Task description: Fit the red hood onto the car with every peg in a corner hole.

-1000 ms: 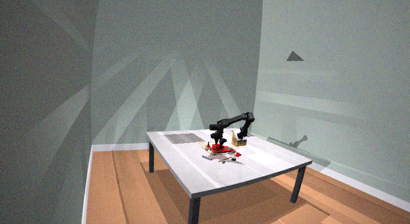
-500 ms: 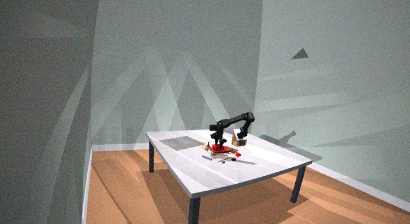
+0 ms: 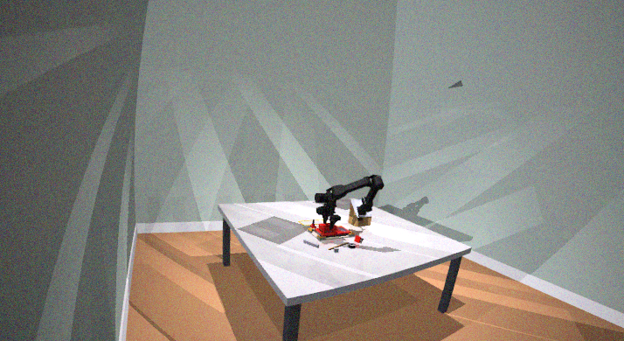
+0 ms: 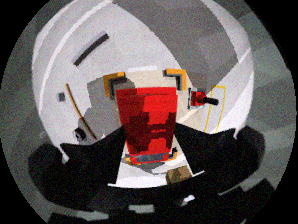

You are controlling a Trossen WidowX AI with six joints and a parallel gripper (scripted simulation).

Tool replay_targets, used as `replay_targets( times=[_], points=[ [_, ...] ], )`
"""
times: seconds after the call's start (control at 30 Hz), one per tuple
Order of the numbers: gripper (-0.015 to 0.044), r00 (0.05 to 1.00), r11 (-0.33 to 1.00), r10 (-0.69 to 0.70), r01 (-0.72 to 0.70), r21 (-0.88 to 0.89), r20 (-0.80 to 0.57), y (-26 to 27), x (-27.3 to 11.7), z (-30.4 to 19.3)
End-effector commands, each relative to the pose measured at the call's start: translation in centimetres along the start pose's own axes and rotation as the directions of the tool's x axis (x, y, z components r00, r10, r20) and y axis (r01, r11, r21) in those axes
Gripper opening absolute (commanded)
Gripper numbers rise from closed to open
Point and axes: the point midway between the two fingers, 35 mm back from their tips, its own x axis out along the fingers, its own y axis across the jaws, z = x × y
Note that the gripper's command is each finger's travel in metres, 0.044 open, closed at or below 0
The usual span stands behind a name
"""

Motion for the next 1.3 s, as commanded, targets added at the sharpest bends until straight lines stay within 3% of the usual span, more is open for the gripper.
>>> replay_targets(
  times=[0.0,0.63,1.17,1.27],
  points=[
    [0.0,1.0,1.0,-0.001,0.0,-0.009,-0.016,0.2,0.98,-0.16],
    [0.0,1.0,1.0,-0.001,0.001,-0.009,-0.009,0.15,1.05,0.12],
    [0.042,1.0,1.0,-0.001,0.001,-0.009,-0.01,0.14,1.11,0.14],
    [0.044,1.0,1.0,-0.001,0.001,-0.009,-0.01,0.14,1.11,0.14]
  ],
)
